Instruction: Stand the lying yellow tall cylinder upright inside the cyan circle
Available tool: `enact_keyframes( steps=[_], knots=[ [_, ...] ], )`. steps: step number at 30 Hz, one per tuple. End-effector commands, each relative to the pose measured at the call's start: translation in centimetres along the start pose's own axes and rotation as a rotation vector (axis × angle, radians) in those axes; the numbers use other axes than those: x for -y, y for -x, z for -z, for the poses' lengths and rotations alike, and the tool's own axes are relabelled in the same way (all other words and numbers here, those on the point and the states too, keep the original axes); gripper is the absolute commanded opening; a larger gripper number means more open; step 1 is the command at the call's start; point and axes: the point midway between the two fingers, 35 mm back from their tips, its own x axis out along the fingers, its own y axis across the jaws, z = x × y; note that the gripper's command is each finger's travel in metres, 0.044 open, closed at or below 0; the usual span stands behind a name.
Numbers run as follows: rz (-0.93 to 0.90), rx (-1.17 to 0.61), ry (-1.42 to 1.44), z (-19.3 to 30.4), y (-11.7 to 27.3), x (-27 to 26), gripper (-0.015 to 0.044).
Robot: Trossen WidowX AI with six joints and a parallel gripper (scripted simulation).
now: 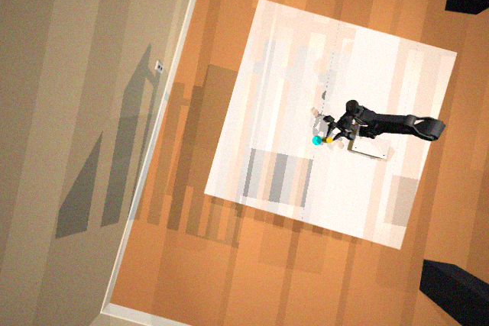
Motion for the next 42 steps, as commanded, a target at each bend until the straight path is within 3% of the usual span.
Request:
enact_keyframes(
  steps=[1, 42],
  knots=[
    [-0.006, 0.006, 0.002, -0.1, 0.0, -0.1, 0.0105],
    [-0.006, 0.006, 0.001, 4.8, -0.6, 0.8, 0.0105]
  ],
)
